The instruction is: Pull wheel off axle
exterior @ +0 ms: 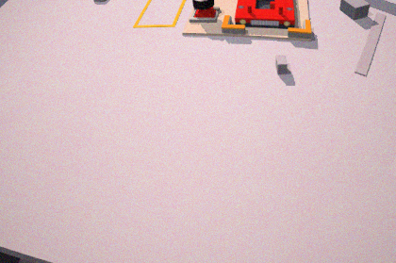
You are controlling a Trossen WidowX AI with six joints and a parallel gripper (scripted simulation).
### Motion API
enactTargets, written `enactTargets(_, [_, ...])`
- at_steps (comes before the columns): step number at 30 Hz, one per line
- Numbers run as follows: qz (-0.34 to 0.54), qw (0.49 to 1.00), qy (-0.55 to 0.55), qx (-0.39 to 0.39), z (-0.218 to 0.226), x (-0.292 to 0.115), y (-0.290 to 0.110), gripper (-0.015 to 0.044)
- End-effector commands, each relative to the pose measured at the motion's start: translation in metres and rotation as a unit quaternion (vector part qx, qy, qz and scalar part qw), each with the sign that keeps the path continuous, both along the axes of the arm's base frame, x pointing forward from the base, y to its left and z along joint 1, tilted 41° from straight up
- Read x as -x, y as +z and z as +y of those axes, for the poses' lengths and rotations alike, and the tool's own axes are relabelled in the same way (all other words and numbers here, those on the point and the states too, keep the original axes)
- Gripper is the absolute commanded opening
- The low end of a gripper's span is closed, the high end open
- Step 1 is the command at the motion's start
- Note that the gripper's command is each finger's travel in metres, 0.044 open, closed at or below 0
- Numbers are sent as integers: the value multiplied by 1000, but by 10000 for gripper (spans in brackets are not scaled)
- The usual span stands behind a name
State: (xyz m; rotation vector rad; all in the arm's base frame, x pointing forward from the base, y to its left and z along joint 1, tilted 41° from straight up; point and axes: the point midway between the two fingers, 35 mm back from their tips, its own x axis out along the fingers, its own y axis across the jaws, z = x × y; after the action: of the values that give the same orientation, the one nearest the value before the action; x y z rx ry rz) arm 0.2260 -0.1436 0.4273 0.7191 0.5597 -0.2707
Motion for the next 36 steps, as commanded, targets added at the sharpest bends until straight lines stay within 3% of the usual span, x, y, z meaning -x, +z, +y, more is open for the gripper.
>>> enactTargets(1, [33, 998, 45, -23, -6, -29, -29, 300])
enactTargets(19, [163, 949, 264, -61, 11, -123, -172, 300])
enactTargets(36, [228, 875, 420, -78, 58, -152, -277, 300])
